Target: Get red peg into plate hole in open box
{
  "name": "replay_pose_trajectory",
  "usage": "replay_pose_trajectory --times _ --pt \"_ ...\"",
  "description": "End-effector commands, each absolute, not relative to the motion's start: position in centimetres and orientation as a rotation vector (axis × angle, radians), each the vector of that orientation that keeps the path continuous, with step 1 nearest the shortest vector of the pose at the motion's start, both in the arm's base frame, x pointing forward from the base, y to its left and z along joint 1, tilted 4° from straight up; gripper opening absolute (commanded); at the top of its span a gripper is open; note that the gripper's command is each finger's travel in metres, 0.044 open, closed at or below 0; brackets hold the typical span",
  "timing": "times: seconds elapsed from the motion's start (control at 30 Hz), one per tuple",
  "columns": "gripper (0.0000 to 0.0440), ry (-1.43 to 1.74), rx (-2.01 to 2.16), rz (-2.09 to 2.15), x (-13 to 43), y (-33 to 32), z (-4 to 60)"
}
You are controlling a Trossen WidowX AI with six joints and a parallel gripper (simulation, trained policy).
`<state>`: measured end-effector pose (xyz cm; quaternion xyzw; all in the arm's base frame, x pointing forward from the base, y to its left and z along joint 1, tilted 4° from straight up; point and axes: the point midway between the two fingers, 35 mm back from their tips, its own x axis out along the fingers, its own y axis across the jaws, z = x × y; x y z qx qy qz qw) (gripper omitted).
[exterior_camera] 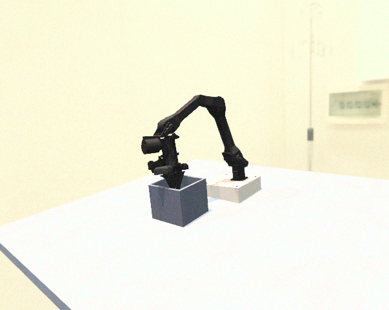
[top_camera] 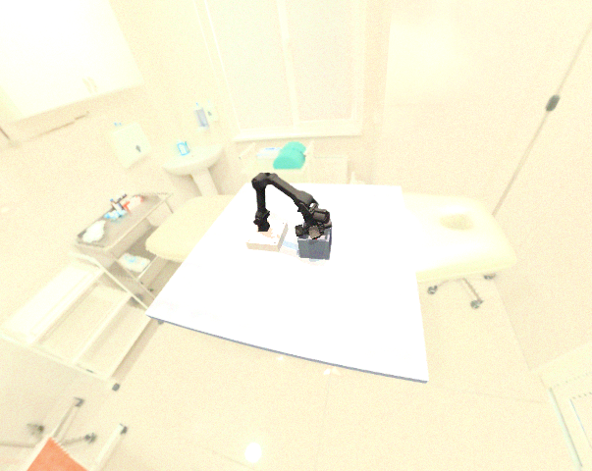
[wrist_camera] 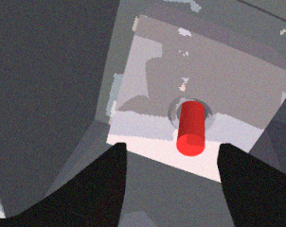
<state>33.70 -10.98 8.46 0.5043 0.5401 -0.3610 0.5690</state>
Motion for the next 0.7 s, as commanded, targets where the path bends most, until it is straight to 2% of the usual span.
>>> replay_pose_trajectory --times 0.0,0.67 --pt "0.0204 1.260 1.210 -0.810 34.2 -11.2 9.5" --pt "0.0249 1.150 1.314 -0.604 36.5 -13.3 16.2"
